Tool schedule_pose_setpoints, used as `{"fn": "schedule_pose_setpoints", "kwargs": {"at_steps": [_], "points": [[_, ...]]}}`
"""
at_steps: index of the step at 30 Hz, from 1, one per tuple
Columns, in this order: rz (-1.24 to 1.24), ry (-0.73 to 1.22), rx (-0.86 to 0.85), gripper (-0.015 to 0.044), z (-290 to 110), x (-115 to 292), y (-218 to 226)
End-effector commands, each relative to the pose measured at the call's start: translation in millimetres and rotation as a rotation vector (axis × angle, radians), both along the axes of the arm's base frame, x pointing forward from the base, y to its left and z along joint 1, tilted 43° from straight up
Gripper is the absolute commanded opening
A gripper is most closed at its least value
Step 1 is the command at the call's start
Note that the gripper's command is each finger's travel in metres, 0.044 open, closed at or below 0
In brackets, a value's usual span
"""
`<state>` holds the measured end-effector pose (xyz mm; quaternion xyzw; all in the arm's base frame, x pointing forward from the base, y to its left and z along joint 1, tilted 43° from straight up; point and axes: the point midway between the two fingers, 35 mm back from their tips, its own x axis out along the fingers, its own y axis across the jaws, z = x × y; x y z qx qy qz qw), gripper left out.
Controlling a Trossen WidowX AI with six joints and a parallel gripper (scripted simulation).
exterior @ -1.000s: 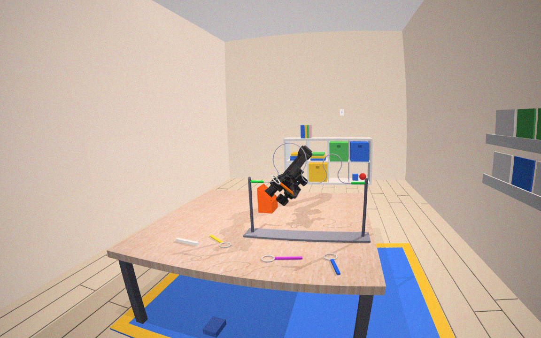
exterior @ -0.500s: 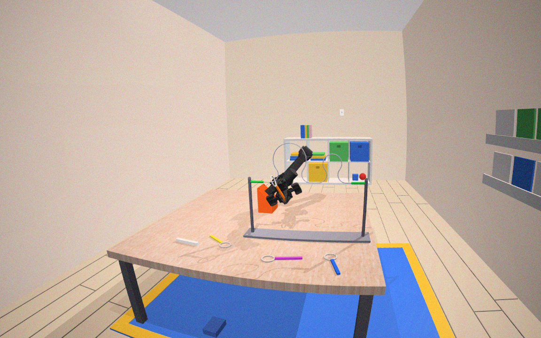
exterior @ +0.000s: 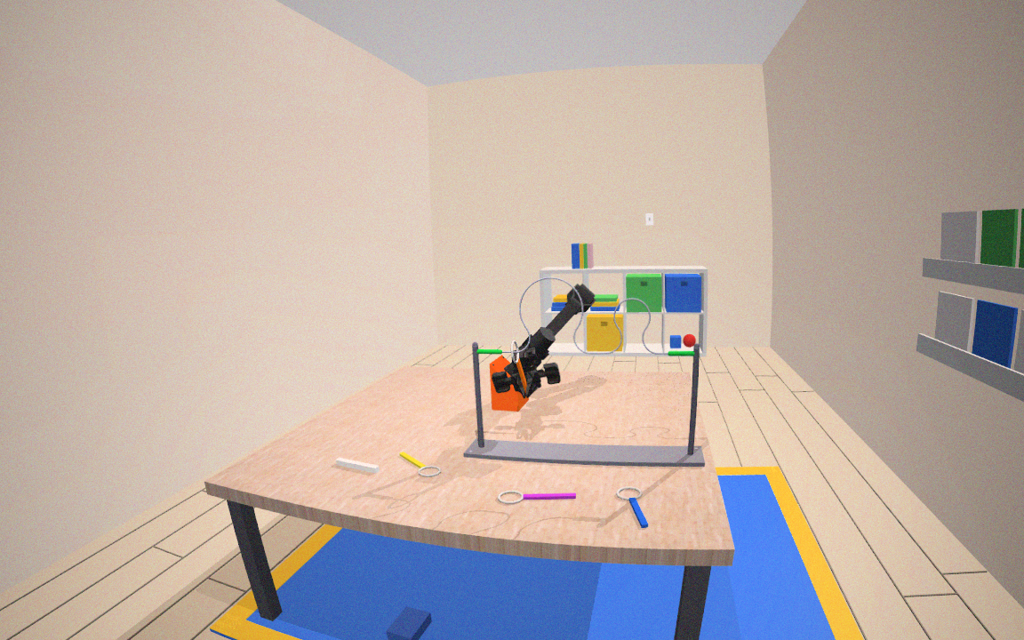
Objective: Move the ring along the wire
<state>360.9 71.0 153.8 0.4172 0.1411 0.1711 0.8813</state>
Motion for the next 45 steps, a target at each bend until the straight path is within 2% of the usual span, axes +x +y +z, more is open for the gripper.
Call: {"fn": "schedule_pose_setpoints", "kwargs": {"at_steps": [1, 14, 45], "points": [[-0.001, 0.001, -0.053, -0.015, -9, 0, -8], [-0.005, -0.001, -0.108, -0.015, -23, 2, -22], [-0.008, -0.002, -0.118, -0.015, -45, 4, -45]]}}
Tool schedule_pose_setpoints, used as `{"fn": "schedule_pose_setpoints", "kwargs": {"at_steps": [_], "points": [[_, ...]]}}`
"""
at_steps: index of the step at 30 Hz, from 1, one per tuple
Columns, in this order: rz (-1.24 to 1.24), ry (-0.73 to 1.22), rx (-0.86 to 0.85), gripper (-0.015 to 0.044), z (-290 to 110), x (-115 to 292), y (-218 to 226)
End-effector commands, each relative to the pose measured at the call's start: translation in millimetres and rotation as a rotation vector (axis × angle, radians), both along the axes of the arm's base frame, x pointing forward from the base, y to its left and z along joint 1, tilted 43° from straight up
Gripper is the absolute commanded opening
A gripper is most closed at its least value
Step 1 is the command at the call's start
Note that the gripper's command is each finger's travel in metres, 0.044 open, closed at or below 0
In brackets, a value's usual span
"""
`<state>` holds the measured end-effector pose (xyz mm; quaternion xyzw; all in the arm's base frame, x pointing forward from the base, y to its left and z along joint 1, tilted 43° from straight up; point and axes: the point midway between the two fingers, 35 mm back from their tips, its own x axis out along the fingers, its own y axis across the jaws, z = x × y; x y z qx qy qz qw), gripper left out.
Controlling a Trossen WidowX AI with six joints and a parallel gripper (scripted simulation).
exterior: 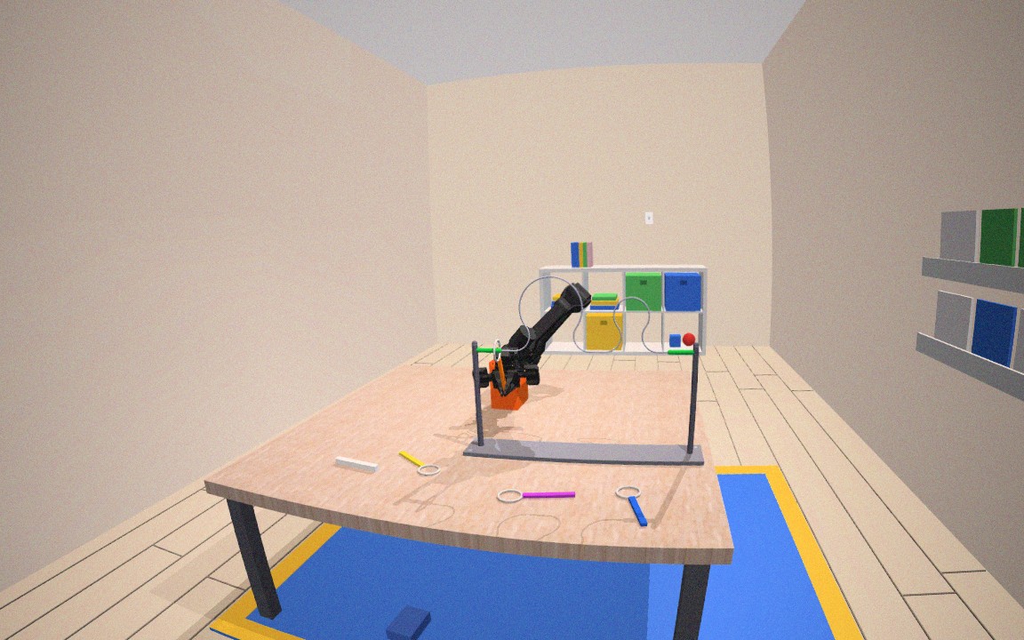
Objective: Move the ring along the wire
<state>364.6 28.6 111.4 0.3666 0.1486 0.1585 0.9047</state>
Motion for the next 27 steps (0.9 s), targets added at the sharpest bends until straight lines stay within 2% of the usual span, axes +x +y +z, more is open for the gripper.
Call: {"fn": "schedule_pose_setpoints", "kwargs": {"at_steps": [1, 27], "points": [[0.002, -0.002, -0.003, -0.015, -3, 0, -3], [0.002, -0.002, -0.002, -0.015, -19, 0, 8]]}}
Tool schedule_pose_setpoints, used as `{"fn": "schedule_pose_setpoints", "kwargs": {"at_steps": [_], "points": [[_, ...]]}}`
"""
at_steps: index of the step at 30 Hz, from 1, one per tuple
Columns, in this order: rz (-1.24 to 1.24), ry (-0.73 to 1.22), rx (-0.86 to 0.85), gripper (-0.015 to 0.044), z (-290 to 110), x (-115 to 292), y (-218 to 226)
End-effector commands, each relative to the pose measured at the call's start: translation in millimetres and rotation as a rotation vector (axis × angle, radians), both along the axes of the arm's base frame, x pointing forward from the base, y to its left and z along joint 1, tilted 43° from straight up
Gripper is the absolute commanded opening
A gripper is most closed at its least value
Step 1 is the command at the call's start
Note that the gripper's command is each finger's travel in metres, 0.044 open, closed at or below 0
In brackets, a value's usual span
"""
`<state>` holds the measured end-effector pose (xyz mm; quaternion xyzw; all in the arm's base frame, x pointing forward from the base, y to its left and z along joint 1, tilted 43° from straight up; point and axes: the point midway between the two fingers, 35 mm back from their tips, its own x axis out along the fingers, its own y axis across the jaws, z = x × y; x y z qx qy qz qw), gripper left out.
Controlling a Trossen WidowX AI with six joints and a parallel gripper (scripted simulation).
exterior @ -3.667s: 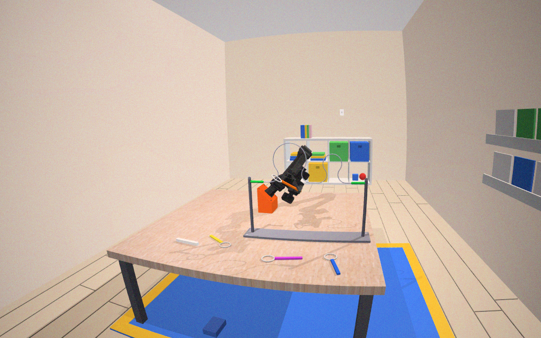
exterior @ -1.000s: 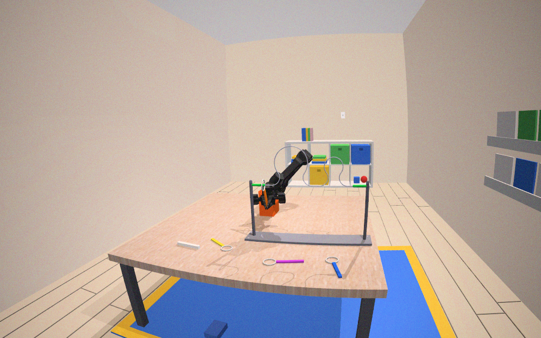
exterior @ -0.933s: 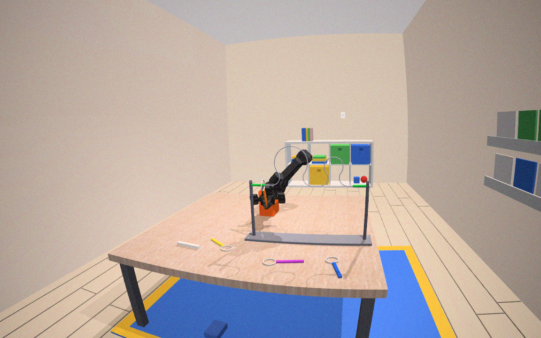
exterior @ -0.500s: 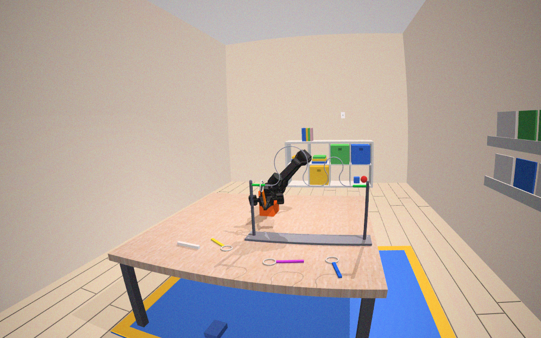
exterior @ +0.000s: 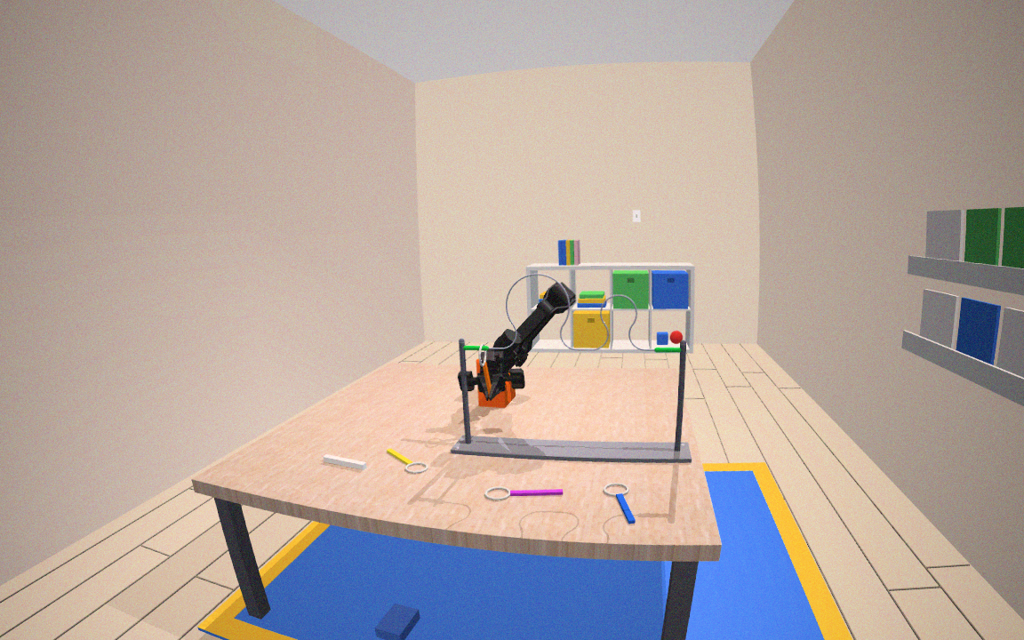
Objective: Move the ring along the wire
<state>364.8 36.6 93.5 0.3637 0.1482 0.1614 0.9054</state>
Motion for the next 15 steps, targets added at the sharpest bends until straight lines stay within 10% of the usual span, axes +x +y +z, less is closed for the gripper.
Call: {"fn": "schedule_pose_setpoints", "kwargs": {"at_steps": [1, 15], "points": [[-0.004, 0.002, 0.003, -0.015, -0.6, 0.0, 0.0], [0.0, 0.0, 0.0, -0.0097, -0.2, 0.0, 0.2]]}}
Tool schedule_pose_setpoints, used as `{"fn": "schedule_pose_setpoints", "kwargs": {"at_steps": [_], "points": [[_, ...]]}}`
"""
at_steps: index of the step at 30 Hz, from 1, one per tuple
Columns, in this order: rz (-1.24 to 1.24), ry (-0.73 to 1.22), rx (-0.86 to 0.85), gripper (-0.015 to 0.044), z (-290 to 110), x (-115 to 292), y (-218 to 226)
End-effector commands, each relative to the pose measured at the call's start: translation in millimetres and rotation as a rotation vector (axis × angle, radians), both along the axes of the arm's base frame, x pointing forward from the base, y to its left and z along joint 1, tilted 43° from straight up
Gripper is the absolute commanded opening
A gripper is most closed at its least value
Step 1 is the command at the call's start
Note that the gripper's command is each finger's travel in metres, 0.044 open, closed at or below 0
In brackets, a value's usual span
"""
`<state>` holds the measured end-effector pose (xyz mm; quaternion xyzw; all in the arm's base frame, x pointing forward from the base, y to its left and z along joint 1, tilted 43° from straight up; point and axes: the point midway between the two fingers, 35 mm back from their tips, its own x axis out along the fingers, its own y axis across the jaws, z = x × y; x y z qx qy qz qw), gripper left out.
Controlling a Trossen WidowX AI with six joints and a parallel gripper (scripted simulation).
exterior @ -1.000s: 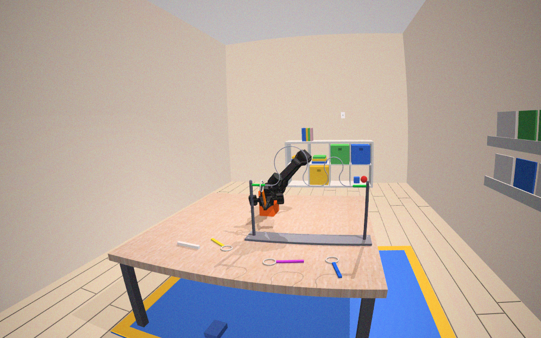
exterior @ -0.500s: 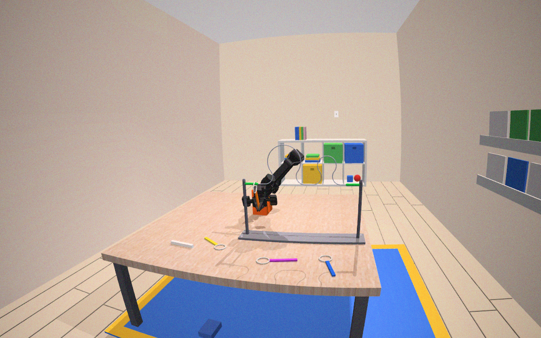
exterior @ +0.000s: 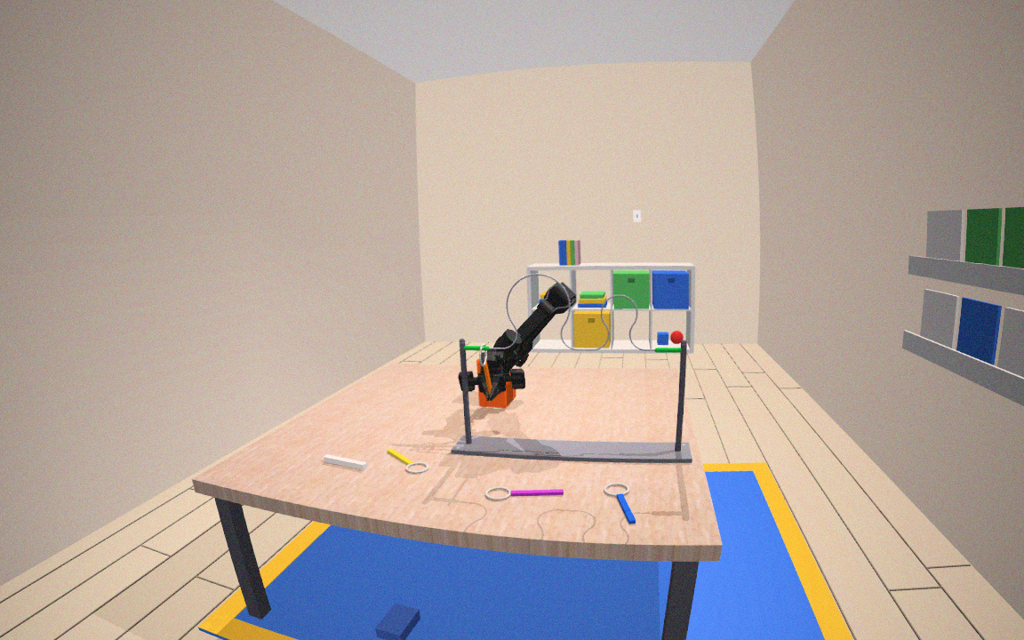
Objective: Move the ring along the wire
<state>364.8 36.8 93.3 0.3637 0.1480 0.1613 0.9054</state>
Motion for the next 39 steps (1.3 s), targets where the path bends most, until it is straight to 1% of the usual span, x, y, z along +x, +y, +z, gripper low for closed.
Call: {"fn": "schedule_pose_setpoints", "kwargs": {"at_steps": [1, 10, 25, 39], "points": [[0.0, 0.0, 0.0, -0.0071, 0, 0, 0], [0.0, 0.0, 0.0, 0.016, 0, -2, -1], [-0.003, 0.005, 0.001, 0.016, 6, -44, -20], [-0.004, 0.005, 0.001, 0.016, 7, -45, -20]]}}
